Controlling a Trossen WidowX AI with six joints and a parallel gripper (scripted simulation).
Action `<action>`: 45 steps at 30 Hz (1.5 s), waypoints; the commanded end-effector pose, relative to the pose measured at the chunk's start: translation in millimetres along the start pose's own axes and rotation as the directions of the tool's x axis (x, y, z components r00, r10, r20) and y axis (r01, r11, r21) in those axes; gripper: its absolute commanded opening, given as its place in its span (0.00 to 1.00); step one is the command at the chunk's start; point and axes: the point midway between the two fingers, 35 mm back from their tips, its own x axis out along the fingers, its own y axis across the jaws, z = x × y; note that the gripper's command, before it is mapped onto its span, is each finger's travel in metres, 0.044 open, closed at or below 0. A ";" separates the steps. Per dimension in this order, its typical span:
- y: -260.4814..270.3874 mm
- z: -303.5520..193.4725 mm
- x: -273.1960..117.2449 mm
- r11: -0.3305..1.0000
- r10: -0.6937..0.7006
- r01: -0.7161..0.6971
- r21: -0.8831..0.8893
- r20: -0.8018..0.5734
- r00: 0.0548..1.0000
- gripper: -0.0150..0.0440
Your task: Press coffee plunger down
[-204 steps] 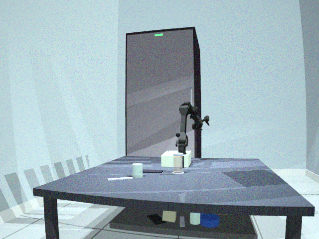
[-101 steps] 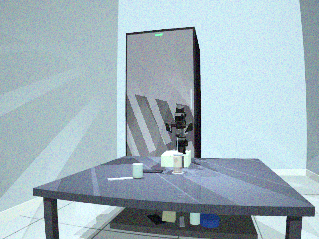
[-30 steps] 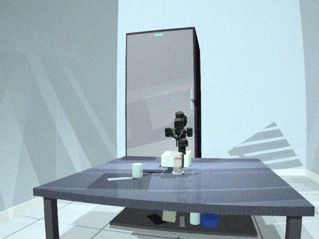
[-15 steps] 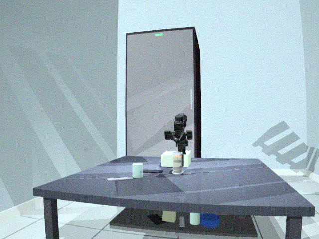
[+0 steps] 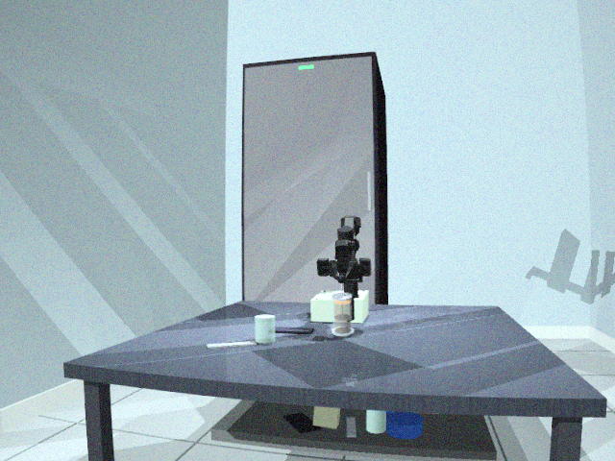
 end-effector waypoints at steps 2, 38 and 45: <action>-0.2 -31.1 8.4 1.000 0.000 -0.001 -0.008 -0.093 0.996 0.44; -0.2 -22.2 21.7 1.000 0.000 -0.001 -0.008 -0.092 0.996 0.44; -0.1 -20.9 22.7 1.000 0.000 -0.001 -0.008 -0.092 0.996 0.44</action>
